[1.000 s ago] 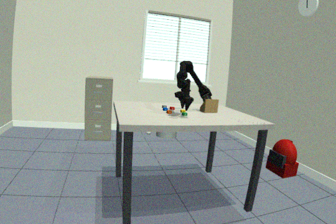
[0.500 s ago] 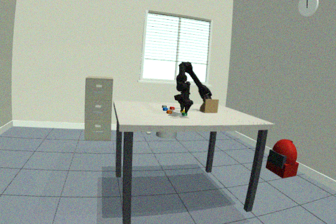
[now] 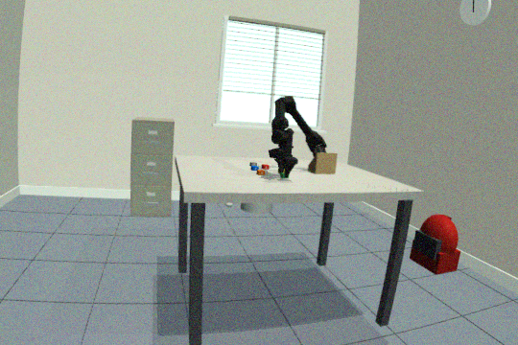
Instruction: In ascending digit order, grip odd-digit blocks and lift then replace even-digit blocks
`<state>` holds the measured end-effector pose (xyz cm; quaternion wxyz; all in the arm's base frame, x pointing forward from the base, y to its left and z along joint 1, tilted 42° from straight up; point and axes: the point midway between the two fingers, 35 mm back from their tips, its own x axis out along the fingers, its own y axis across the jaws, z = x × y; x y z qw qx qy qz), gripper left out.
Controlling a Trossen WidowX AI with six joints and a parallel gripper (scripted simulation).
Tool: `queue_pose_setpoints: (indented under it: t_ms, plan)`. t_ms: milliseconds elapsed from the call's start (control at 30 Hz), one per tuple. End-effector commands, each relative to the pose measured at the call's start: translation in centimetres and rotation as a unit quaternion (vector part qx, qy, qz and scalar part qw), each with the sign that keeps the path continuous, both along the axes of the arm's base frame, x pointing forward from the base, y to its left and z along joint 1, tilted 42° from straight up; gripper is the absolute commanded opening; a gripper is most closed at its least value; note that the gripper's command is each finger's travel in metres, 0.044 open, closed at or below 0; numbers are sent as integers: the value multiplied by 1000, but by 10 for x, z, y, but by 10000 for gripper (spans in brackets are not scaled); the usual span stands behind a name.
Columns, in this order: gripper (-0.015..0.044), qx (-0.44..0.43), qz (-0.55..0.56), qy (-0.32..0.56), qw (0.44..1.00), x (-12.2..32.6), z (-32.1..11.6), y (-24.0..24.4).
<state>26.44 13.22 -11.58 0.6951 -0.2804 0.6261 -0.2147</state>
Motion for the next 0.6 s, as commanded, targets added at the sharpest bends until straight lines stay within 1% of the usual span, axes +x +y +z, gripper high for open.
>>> queue_pose_setpoints:
  t_ms: [0, 100, 567]
  plan:
    - [190, -1, 2, 0, 1000, 1, 0, 0]
    - [120, -1, 2, 0, 1000, 1, 0, 0]
    - [120, -1, 2, 0, 1000, 1, 0, 0]
